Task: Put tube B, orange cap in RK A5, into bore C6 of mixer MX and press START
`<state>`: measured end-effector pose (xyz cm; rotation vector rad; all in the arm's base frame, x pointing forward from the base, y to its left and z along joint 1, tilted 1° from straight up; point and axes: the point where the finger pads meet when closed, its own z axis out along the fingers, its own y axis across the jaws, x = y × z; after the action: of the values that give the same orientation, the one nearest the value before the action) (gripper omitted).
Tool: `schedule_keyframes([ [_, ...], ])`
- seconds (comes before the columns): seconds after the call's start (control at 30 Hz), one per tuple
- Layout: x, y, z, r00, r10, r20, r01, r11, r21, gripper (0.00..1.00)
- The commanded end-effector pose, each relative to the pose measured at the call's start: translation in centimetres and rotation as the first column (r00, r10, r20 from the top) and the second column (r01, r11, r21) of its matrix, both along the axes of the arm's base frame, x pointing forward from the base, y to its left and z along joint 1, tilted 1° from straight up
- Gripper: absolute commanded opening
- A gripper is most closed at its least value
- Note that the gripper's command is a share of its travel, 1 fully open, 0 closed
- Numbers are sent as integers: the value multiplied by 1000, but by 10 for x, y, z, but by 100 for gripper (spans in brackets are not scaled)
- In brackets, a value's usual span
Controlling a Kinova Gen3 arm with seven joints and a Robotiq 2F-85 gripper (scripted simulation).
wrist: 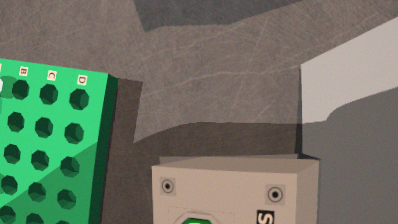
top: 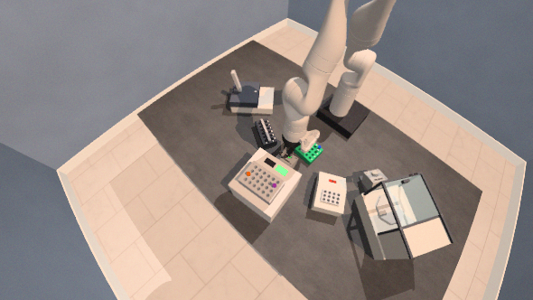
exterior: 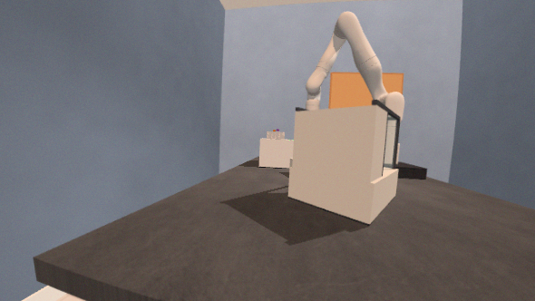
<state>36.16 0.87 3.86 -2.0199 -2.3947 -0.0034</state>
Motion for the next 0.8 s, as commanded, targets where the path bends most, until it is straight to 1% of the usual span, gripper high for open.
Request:
schedule_keyframes([
  [0.0, 0, 0, 0, 1000, 0, 1, 0, 1000, 0, 10],
  [0.17, 0, 0, 2, 1000, 0, 1, 0, 1000, 0, 10],
  [0.67, 1, 0, 22, 1000, 0, 1, 0, 1000, 0, 10],
  [0.77, 0, 0, 23, 1000, 0, 1, 0, 1000, 0, 10],
])
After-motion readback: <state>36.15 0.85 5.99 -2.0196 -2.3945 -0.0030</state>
